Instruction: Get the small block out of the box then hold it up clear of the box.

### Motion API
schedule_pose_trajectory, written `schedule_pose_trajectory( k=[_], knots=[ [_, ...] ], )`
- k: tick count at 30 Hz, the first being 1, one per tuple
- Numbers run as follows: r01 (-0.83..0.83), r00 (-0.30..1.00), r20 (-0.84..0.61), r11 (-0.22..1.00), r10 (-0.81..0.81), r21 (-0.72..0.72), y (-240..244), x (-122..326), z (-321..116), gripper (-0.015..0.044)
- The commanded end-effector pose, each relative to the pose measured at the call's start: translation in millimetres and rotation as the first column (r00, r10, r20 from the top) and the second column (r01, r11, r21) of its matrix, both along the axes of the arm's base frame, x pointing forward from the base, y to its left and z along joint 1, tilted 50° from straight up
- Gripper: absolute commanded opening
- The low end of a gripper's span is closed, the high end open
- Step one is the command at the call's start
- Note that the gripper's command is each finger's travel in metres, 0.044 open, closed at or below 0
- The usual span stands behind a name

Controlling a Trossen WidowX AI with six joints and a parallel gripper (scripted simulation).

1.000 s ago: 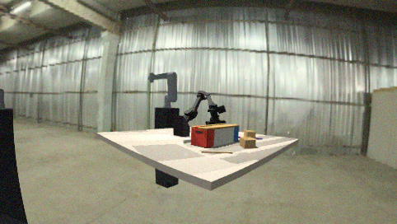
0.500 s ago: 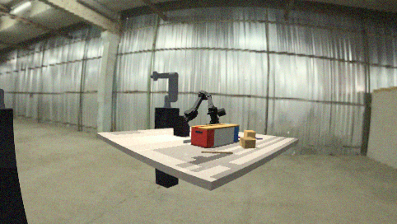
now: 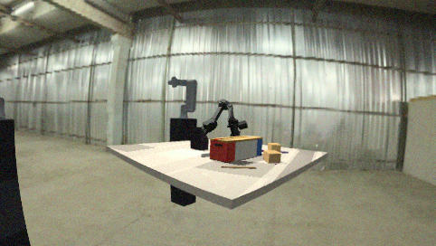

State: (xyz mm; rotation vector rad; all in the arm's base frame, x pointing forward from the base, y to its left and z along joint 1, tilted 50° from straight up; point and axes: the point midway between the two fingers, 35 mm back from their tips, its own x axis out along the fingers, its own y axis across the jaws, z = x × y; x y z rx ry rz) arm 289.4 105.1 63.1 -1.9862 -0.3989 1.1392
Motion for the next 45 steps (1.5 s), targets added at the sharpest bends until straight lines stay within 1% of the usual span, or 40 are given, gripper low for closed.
schedule_pose_trajectory(
  k=[1, 2, 4, 5, 17, 24, 29, 34, 39, 45],
  knots=[
    [0.002, 1.0, -0.005, 1.0, -0.002, 0.001, 0, -1, -1, 0.0068],
    [0.002, 1.0, -0.005, 1.0, -0.002, 0.001, 0, -1, -1, 0.0062],
    [0.001, 1.0, -0.005, 1.0, -0.001, 0.0, -2, -1, 0, 0.0009],
    [0.001, 1.0, -0.005, 1.0, -0.001, -0.002, -5, -1, 2, 0.0],
    [-0.001, 1.0, -0.001, 1.0, 0.001, -0.004, -45, -9, 38, 0.0],
    [0.015, 1.0, -0.018, 1.0, -0.015, 0.012, -47, -10, 40, 0.0],
    [0.133, 0.981, -0.154, 0.985, -0.115, 0.109, -51, -12, 39, 0.0],
    [0.265, 0.932, -0.301, 0.945, -0.201, 0.19, -54, -14, 38, 0.0],
    [0.402, 0.854, -0.447, 0.882, -0.264, 0.246, -58, -17, 38, 0.0],
    [0.562, 0.727, -0.614, 0.779, -0.306, 0.277, -62, -20, 38, 0.0]
  ],
)
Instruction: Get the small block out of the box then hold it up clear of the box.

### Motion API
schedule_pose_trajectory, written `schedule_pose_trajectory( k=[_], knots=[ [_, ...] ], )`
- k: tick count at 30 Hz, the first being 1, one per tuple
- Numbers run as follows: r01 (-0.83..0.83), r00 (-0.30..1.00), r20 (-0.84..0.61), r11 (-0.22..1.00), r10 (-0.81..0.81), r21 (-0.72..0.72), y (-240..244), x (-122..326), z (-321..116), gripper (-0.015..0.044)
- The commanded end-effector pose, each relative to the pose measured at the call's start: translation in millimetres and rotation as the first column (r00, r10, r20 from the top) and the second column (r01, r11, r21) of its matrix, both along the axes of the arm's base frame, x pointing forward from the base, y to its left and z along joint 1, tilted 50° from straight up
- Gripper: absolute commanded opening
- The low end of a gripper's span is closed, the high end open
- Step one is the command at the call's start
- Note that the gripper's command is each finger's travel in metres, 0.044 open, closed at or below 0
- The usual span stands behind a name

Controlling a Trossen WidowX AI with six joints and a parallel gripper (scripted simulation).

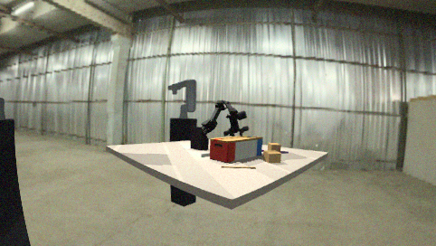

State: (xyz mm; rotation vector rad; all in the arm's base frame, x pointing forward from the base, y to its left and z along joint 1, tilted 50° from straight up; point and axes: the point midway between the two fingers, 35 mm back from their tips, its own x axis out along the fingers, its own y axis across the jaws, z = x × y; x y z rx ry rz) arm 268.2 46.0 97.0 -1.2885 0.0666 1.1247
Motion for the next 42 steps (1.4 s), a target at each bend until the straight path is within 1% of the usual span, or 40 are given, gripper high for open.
schedule_pose_trajectory(
  k=[1, 6, 11, 21, 26, 32, 37, 42],
  knots=[
    [0.098, 0.991, -0.099, 0.992, -0.09, 0.083, -4, 1, 4, 0.0],
    [0.231, 0.951, -0.247, 0.958, -0.186, 0.168, -7, -2, 4, 0.0],
    [0.369, 0.881, -0.396, 0.901, -0.26, 0.228, -10, -4, 4, 0.0],
    [0.634, 0.661, -0.675, 0.726, -0.328, 0.268, -16, -9, 6, 0.0],
    [0.749, 0.521, -0.792, 0.615, -0.319, 0.246, -19, -12, 7, 0.0],
    [0.862, 0.338, -0.902, 0.472, -0.269, 0.182, -22, -15, 8, 0.0],
    [0.931, 0.181, -0.963, 0.351, -0.198, 0.102, -25, -17, 10, 0.0],
    [0.972, 0.026, -0.994, 0.234, -0.103, 0.001, -28, -20, 11, 0.0]
  ],
)
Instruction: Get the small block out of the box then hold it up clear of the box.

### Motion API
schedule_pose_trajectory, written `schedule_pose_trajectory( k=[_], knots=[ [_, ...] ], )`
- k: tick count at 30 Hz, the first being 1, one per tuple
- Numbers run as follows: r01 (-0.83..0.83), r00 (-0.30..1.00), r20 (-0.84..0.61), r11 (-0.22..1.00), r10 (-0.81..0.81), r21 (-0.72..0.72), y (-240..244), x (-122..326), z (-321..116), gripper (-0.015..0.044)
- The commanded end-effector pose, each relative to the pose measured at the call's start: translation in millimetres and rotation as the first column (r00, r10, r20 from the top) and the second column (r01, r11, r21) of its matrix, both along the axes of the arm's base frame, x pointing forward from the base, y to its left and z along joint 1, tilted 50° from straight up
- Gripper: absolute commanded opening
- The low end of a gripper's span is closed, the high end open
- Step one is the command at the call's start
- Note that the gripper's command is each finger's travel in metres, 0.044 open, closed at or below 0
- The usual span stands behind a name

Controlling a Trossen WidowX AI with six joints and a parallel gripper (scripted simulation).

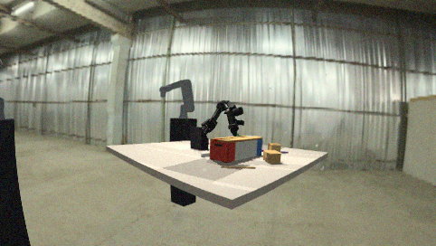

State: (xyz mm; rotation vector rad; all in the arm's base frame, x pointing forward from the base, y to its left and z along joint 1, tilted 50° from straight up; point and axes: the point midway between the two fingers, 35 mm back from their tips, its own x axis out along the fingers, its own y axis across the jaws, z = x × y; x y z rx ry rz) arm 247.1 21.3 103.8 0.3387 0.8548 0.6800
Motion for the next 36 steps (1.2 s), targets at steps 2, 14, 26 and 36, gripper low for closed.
schedule_pose_trajectory(
  k=[2, 14, 26, 36],
  knots=[
    [0.124, 0.985, -0.132, 0.987, -0.111, 0.101, -4, 0, 5, 0.0],
    [0.445, 0.822, -0.497, 0.859, -0.28, 0.252, -10, -5, 10, 0.0],
    [0.737, 0.518, -0.807, 0.627, -0.284, 0.252, -16, -10, 16, 0.0],
    [0.906, 0.213, -0.964, 0.401, -0.157, 0.135, -21, -14, 22, 0.0]
  ],
)
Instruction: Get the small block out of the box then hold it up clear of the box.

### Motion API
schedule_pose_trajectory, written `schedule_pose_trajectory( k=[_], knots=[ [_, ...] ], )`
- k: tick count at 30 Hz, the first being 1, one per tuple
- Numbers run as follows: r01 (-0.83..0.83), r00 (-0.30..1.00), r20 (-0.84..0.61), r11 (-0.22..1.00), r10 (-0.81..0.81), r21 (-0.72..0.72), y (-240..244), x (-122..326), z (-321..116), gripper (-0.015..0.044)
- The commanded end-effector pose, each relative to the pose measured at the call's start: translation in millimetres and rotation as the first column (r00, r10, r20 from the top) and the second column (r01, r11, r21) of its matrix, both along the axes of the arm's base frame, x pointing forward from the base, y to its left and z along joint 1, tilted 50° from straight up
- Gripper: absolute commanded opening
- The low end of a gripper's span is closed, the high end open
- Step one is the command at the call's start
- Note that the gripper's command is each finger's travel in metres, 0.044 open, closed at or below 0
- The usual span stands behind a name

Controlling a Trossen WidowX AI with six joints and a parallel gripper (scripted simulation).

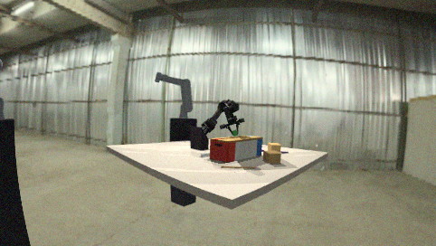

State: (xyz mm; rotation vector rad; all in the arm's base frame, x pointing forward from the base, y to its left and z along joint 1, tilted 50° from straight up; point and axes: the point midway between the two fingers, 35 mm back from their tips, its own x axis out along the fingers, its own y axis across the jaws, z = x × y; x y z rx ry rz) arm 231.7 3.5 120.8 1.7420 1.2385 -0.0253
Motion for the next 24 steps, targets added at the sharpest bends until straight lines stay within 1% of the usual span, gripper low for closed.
schedule_pose_trajectory(
  k=[1, 6, 12, 18, 24],
  knots=[
    [0.093, 0.991, -0.104, 0.992, -0.083, 0.087, -4, 1, 6, 0.0],
    [0.215, 0.952, -0.258, 0.96, -0.165, 0.18, -6, -1, 9, 0.0],
    [0.369, 0.868, -0.442, 0.891, -0.228, 0.264, -9, -3, 13, 0.0],
    [0.521, 0.748, -0.616, 0.795, -0.248, 0.312, -12, -5, 17, 0.0],
    [0.662, 0.602, -0.766, 0.677, -0.224, 0.322, -16, -6, 22, 0.0]
  ],
)
